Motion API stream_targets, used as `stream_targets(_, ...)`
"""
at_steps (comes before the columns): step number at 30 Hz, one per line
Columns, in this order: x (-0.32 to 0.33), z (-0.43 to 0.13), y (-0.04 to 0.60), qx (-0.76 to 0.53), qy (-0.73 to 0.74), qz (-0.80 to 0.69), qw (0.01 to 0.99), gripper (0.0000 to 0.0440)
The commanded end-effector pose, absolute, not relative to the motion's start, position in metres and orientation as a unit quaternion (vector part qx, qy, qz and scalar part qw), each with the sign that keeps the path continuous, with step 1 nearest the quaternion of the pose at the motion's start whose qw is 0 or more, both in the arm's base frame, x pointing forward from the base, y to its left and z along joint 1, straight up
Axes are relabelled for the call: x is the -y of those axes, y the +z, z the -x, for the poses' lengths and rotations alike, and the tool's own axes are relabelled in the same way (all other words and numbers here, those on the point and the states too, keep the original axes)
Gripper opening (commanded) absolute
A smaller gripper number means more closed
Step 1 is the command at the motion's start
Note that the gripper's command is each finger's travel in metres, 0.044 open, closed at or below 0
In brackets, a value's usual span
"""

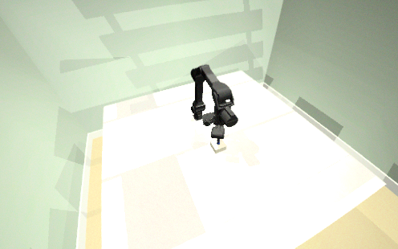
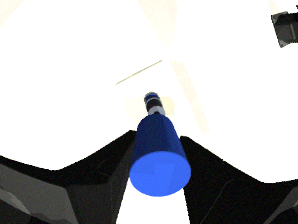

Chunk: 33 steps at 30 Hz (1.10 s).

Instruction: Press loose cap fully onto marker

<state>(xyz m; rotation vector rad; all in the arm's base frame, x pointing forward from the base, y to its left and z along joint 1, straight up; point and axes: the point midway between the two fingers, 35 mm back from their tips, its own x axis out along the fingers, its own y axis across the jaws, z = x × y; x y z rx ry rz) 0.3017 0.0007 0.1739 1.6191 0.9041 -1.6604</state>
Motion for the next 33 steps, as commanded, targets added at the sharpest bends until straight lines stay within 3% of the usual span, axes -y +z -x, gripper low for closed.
stream_targets(1,-0.003,-0.299,0.168,-0.347,-0.641,-0.609,0.313,0.0000)
stream_targets(32,-0.002,-0.293,0.107,-0.368,-0.660,-0.581,0.302,0.0001)
stream_targets(33,-0.001,-0.292,0.105,-0.369,-0.661,-0.579,0.303,0.0027)
